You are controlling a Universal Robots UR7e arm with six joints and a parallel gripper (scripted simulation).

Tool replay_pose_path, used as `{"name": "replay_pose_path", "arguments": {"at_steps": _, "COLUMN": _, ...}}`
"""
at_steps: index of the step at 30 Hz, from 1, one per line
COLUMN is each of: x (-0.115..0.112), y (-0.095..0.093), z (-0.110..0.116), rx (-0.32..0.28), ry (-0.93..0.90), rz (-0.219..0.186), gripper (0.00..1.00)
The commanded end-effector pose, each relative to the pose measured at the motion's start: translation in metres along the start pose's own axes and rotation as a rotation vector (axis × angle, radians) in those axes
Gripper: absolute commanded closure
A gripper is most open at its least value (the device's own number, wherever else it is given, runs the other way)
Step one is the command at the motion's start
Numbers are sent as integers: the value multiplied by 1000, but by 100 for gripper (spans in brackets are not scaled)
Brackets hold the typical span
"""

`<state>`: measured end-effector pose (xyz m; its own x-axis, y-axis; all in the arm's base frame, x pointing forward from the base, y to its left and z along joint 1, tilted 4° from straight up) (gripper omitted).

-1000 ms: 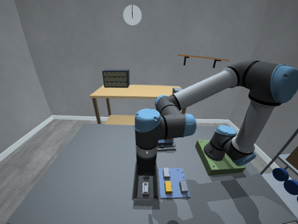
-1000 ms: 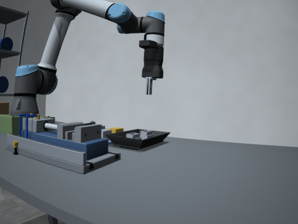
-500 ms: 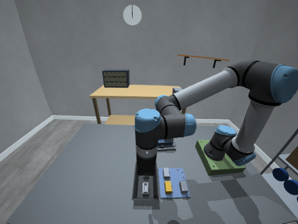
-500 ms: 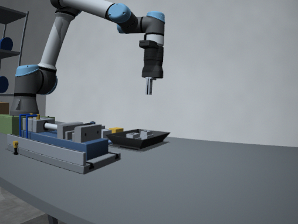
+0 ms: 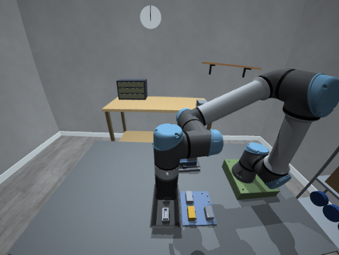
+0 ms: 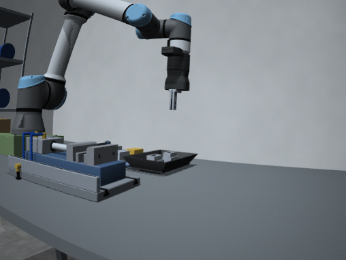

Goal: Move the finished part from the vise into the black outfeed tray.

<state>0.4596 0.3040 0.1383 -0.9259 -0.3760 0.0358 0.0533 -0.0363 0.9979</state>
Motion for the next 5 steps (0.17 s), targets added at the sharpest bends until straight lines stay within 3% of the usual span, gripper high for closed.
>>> {"name": "replay_pose_path", "arguments": {"at_steps": 1, "x": 0, "y": 1, "z": 0, "rx": 0, "ry": 0, "rz": -2, "gripper": 100}}
{"name": "replay_pose_path", "arguments": {"at_steps": 5, "x": 0, "y": 1, "z": 0, "rx": 0, "ry": 0, "rz": -2, "gripper": 100}}
Point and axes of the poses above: the point where the finger pads meet when closed, its own y axis back along the fingers, its own x axis across the jaws, z = x × y, the point moved 2 cm from there along y, back along the fingers, and after that the axes turned 12 degrees about y, right-handed, at the moved point
